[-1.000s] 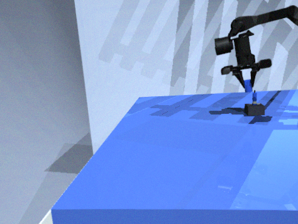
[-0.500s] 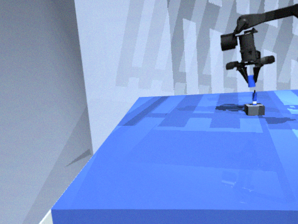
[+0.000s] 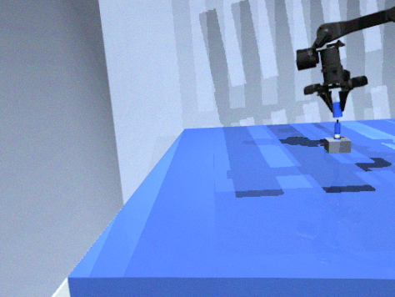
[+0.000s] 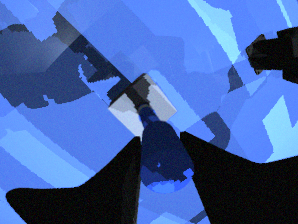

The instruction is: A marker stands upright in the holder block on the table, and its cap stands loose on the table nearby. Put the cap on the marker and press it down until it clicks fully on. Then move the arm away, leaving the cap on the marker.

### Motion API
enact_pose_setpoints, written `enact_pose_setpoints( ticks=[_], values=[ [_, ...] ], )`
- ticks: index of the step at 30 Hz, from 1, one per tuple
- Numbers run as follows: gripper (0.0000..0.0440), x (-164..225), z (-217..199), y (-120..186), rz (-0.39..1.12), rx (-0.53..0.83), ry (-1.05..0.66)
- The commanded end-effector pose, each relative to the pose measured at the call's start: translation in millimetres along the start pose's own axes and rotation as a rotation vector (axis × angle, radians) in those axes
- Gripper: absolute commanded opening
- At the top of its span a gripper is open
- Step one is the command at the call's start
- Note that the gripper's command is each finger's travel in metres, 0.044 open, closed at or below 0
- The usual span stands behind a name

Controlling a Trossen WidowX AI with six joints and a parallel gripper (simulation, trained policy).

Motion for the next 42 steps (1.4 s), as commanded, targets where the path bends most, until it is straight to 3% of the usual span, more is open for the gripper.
enact_pose_setpoints(
  ticks=[1,42],
  values=[
    [0.0,-2,1,-7,0.007,0.01,-0.002],
    [0.0001,2,2,-85,0.021,0.04,0.089]
  ],
)
Point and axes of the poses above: the point midway between the two fingers, 35 mm back from their tips, its own y axis back along the fingers, its own z axis across the jaws, x = y × z, the point moved 7 cm from there along y, back along the fingers, and after that the axes turned 5 degrees about -y, right-handed, at the moved point
